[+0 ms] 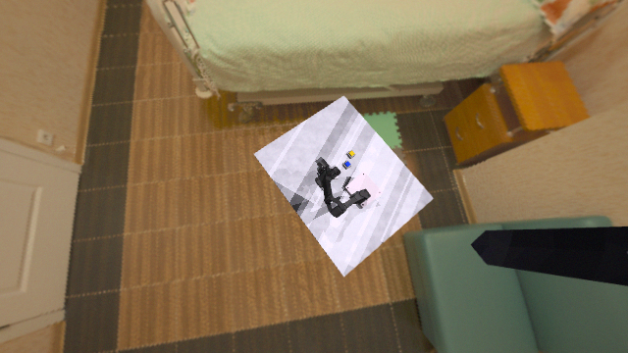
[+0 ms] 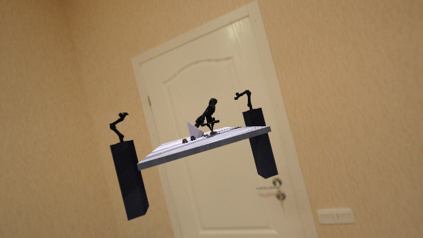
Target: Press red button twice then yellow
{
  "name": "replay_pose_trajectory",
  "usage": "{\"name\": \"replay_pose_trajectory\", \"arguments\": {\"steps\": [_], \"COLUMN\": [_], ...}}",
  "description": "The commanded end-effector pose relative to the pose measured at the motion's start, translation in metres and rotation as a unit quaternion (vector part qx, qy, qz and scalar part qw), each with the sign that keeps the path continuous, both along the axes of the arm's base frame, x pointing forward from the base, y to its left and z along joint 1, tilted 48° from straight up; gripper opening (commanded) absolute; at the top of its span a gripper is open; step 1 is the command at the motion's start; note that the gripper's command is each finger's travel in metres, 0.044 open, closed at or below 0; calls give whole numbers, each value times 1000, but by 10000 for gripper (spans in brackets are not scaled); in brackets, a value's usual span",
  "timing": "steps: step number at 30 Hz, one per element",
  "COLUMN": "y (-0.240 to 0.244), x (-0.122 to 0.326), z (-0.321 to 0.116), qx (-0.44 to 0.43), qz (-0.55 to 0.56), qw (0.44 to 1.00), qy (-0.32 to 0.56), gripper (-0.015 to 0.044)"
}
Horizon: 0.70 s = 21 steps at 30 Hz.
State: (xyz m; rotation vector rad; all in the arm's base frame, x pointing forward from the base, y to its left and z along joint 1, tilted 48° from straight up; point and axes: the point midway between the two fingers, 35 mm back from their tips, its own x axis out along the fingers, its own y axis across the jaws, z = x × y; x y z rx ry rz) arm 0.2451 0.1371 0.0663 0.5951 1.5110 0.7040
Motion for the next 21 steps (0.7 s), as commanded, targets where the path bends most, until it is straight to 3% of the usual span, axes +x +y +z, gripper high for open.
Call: {"name": "replay_pose_trajectory", "arguments": {"steps": [1, 13, 21], "y": [1, 1, -24], "x": [-1, -1, 1], "z": [-1, -1, 22], "qx": [2, 2, 1], "qz": [-1, -1, -1], "qw": [1000, 1000, 1000], "qy": [3, 3, 4], "gripper": [20, 20, 20]}}
